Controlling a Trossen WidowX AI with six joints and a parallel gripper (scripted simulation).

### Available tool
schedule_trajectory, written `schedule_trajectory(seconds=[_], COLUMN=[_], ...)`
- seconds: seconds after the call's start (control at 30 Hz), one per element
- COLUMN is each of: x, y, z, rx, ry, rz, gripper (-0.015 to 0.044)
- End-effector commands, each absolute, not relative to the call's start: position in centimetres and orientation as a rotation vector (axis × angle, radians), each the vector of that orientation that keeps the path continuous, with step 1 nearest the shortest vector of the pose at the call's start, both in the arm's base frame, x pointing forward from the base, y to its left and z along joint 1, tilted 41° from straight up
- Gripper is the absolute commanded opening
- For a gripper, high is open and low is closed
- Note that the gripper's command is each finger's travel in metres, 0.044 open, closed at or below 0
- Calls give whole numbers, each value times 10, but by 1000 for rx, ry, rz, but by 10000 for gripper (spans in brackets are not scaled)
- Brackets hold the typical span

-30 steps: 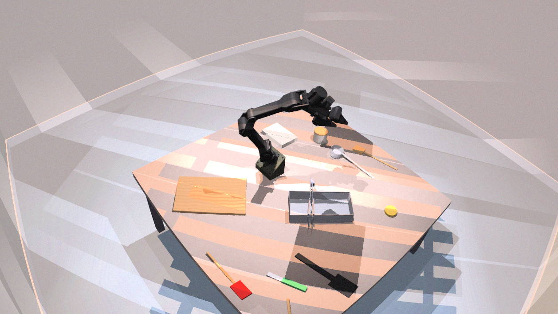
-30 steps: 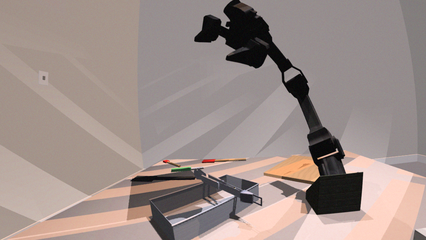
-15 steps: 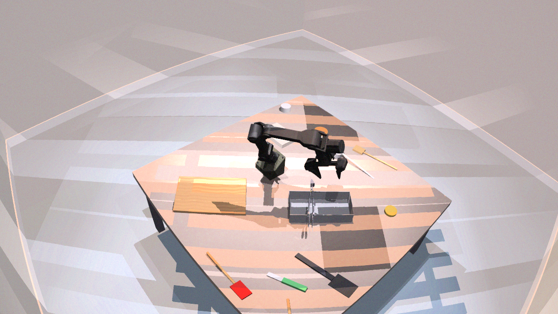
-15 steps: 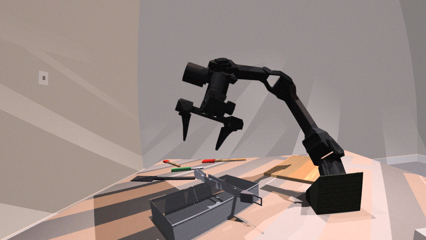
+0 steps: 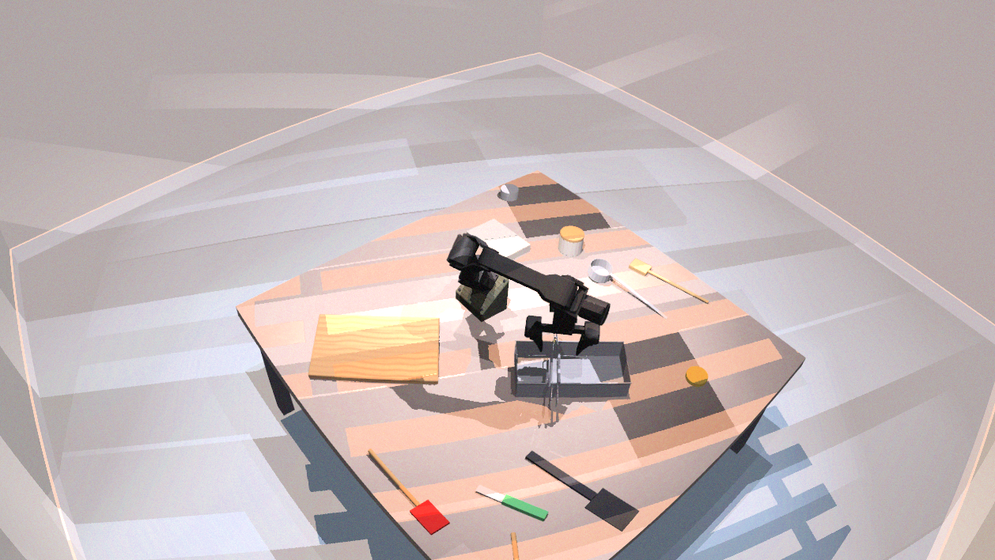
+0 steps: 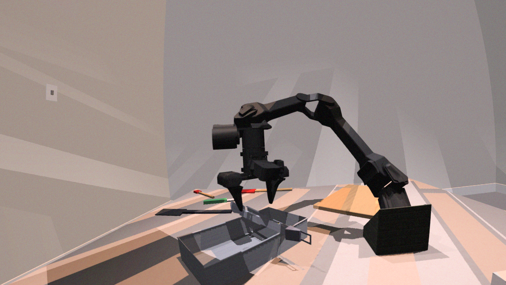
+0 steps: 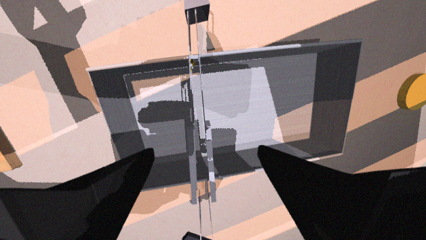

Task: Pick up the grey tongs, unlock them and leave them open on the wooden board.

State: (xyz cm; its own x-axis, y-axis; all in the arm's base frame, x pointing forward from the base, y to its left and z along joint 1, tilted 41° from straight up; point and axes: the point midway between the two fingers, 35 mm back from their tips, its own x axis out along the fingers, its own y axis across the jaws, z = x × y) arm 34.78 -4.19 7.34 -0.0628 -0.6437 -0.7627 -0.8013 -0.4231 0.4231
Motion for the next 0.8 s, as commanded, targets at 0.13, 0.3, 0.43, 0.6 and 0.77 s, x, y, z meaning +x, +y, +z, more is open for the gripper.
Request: schedule_trajectory(seconds=[0.13,0.3,0.43,0.6,0.77], x=[344,344,344,344,344], y=[-54,-54,-57,-63,-68], z=[78,78,74,68,61], rx=[-2033,-2033,-2033,-2033,-2033], ry=[1607,1607,1607,1607,1606], rz=[1519,1519,1519,1519,1518], gripper=[440,440,440,440,440])
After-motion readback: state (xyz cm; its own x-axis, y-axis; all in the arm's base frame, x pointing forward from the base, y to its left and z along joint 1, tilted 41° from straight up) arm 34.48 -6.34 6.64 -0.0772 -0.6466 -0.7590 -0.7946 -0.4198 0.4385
